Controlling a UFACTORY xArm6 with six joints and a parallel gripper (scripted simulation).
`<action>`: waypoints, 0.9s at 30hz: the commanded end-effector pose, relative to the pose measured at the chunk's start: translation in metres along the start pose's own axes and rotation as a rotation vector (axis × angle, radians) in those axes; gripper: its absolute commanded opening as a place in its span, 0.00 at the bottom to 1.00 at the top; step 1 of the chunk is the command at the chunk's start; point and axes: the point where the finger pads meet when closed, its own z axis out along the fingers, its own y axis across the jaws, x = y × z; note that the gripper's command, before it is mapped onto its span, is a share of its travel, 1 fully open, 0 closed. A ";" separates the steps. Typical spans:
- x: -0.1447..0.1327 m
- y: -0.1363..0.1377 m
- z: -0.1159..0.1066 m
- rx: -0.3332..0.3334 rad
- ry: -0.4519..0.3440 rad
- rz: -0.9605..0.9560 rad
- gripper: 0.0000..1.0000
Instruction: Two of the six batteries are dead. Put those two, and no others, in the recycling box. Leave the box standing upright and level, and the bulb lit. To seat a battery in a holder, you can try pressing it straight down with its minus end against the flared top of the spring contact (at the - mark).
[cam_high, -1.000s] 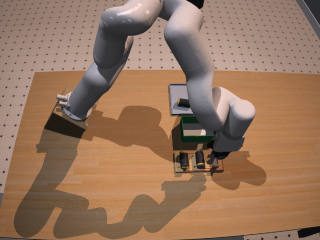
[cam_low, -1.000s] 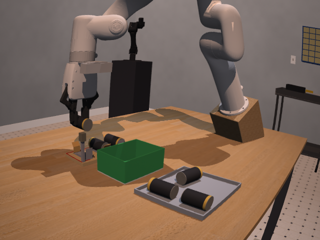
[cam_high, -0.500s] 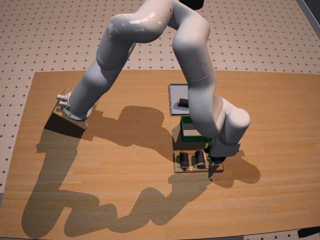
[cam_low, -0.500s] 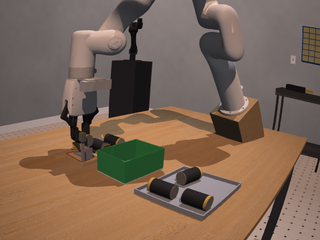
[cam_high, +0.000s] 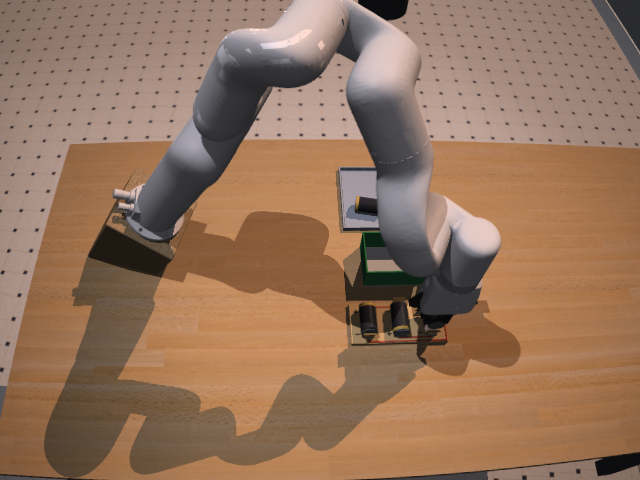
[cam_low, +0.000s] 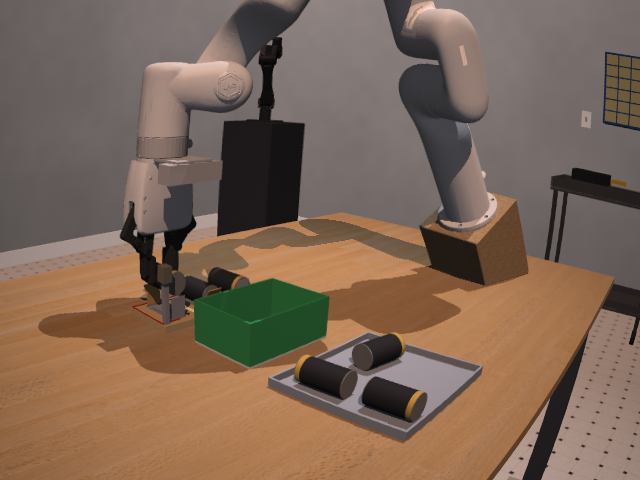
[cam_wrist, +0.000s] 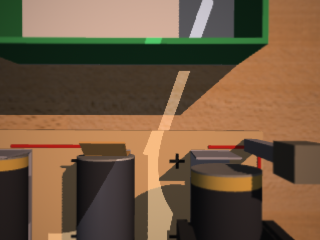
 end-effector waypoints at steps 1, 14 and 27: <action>-0.001 0.002 0.000 -0.004 -0.001 0.000 0.28; -0.001 0.002 0.016 -0.004 -0.001 0.000 0.28; -0.001 0.002 0.029 -0.004 -0.001 0.000 0.28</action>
